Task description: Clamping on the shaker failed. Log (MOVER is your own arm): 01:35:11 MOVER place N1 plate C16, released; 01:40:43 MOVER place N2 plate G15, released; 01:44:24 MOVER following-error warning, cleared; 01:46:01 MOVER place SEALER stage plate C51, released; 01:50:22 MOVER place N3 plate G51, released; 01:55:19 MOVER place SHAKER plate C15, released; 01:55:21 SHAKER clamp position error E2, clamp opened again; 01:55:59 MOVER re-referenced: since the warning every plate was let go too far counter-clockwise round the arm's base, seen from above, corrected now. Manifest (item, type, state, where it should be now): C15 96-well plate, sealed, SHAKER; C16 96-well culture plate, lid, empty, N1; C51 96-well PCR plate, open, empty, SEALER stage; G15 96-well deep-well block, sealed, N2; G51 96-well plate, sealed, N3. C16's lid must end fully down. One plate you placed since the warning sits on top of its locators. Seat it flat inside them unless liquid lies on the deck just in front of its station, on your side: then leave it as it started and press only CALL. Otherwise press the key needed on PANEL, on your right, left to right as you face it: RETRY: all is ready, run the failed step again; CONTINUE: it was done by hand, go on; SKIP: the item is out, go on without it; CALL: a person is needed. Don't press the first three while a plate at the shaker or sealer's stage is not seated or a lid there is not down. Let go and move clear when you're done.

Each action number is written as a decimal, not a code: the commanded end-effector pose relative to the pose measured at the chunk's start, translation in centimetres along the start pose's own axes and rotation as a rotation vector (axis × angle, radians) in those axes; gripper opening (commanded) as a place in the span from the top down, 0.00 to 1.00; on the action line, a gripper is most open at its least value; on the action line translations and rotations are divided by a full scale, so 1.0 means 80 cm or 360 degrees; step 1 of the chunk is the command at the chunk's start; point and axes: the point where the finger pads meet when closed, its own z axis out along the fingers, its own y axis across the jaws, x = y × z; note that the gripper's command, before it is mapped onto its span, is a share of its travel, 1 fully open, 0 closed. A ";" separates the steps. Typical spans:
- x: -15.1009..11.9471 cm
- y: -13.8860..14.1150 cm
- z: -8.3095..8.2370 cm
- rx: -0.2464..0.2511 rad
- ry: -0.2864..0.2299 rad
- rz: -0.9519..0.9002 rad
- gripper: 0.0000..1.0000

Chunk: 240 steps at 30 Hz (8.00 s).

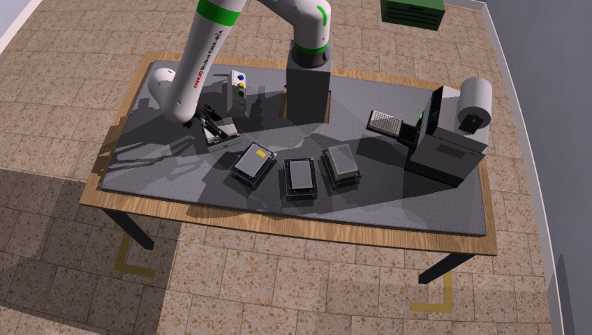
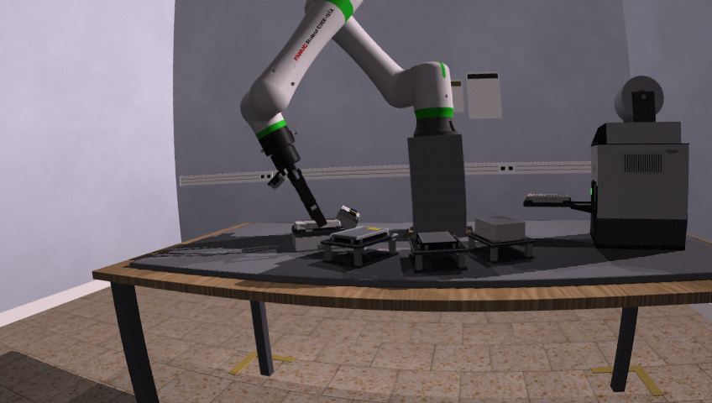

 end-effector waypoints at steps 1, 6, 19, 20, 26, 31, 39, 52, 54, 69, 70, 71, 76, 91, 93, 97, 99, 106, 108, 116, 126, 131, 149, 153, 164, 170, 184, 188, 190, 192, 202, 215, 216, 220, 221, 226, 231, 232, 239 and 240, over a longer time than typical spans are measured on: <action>0.001 0.000 -0.001 0.0000 0.0003 -0.0001 0.90; 0.001 0.000 0.000 0.0000 0.0003 -0.0001 0.90; 0.002 0.000 0.002 0.0000 0.0003 -0.0001 0.90; 0.002 0.000 0.002 0.0000 0.0003 -0.0001 0.90; 0.002 0.000 0.002 0.0000 0.0003 -0.0001 0.90; 0.003 0.000 0.003 0.0000 0.0003 -0.0001 0.90; 0.003 0.000 0.004 0.0000 0.0003 -0.0001 0.90; 0.004 0.000 0.006 0.0000 0.0003 -0.0001 0.90; 0.004 0.000 0.006 0.0000 0.0003 -0.0001 0.90; 0.005 0.000 0.007 0.0000 0.0003 0.0000 0.90; 0.005 0.000 0.007 0.0000 0.0003 0.0000 0.90; 0.005 0.000 0.007 0.0000 0.0003 0.0000 0.90; 0.005 0.000 0.007 0.0000 0.0003 0.0000 0.90; 0.005 0.000 0.007 0.0000 0.0003 0.0000 0.90; 0.005 0.000 0.007 0.0000 0.0003 0.0000 0.90; 0.005 0.000 0.007 0.0000 0.0003 0.0000 0.90; 0.005 0.000 0.007 0.0000 0.0003 0.0000 0.00; 0.004 0.000 0.007 0.0000 0.0003 -0.0001 0.00; 0.004 0.000 0.007 0.0000 0.0003 -0.0001 0.00; 0.004 0.000 0.007 0.0000 0.0003 -0.0001 0.00; 0.004 0.000 0.007 0.0000 0.0003 -0.0001 0.00; 0.004 0.000 0.007 0.0000 0.0003 -0.0001 0.00; -0.003 0.000 -0.008 0.0000 0.0003 -0.0001 0.00; -0.006 0.000 -0.015 0.0000 0.0003 0.0000 0.00; -0.014 0.000 -0.032 0.0000 0.0003 0.0000 0.00; -0.020 0.000 -0.044 0.0000 0.0003 0.0000 0.00; -0.030 0.000 -0.066 0.0000 0.0003 0.0000 0.00; -0.034 0.000 -0.074 0.0000 0.0003 0.0000 0.00; -0.035 0.000 -0.078 0.0000 0.0003 0.0000 0.00; -0.037 0.000 -0.081 0.0000 0.0003 0.0000 0.00; -0.044 0.000 -0.097 0.0000 0.0003 0.0000 0.00; -0.056 -0.004 -0.111 -0.0013 0.0003 -0.0029 0.90; -0.061 -0.008 -0.109 -0.0027 0.0003 -0.0058 0.90; -0.078 -0.024 -0.101 -0.0081 0.0003 -0.0174 0.90; -0.082 -0.029 -0.099 -0.0094 0.0003 -0.0202 0.90; -0.104 -0.049 -0.089 -0.0161 0.0003 -0.0347 0.90; -0.116 -0.061 -0.082 -0.0202 0.0003 -0.0433 0.90; -0.121 -0.065 -0.080 -0.0215 0.0003 -0.0462 0.90; -0.151 -0.094 -0.066 -0.0309 0.0002 -0.0664 0.90; -0.155 -0.098 -0.064 -0.0323 0.0002 -0.0693 0.90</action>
